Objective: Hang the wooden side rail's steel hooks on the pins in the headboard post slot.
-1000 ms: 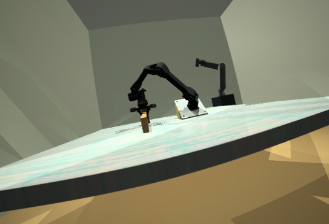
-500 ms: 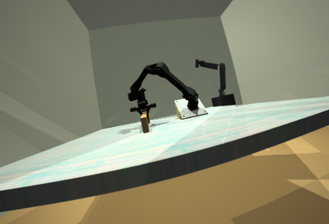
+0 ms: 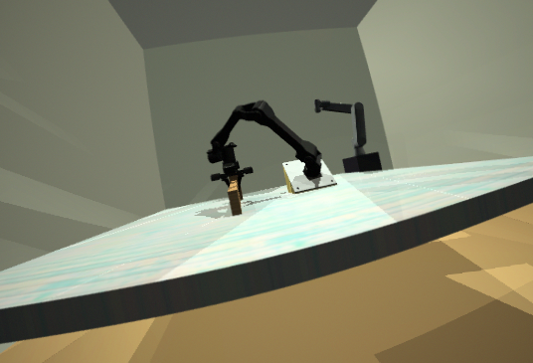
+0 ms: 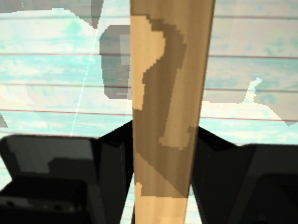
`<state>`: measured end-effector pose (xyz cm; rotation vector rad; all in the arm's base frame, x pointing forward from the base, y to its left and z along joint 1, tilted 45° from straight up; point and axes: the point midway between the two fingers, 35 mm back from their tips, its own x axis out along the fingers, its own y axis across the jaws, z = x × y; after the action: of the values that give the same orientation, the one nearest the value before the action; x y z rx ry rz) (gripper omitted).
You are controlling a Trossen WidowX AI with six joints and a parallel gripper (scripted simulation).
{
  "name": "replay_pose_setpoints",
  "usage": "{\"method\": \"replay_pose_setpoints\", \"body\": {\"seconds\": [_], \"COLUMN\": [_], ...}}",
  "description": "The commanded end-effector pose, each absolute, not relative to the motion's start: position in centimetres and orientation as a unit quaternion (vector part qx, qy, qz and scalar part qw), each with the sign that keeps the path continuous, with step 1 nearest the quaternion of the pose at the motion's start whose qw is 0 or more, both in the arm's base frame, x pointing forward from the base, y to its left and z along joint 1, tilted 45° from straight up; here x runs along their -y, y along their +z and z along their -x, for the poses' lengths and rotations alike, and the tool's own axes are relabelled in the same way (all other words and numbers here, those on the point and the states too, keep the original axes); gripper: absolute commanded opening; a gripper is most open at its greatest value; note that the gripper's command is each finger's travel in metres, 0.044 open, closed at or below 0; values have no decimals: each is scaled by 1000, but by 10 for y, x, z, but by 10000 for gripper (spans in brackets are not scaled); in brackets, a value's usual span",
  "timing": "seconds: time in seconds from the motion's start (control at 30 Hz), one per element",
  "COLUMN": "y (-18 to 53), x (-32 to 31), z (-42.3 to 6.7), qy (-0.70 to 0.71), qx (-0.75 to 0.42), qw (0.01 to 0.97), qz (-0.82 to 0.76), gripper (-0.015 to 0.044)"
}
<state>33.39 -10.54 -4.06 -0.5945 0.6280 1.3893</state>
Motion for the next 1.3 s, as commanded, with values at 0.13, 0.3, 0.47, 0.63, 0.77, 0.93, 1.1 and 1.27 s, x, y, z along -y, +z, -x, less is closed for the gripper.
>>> {"method": "replay_pose_setpoints", "body": {"seconds": [0.13,0.3,0.47,0.63,0.77,0.93,1.1,1.27], "y": [-37,-37,-36,-35,-35,-34,-34,-34], "x": [111,111,112,112,113,113,114,114], "z": [-334,-334,-334,-333,-333,-333,-333,-333], "qy": [617,617,617,617,617,617,617,617], "qx": [-278,-278,-278,-278,-278,-278,-278,-278], "qw": [685,685,685,685,685,685,685,685], "qz": [270,270,270,270,270,270,270,270], "gripper": [0,0,0,0,0,0,0,0]}}
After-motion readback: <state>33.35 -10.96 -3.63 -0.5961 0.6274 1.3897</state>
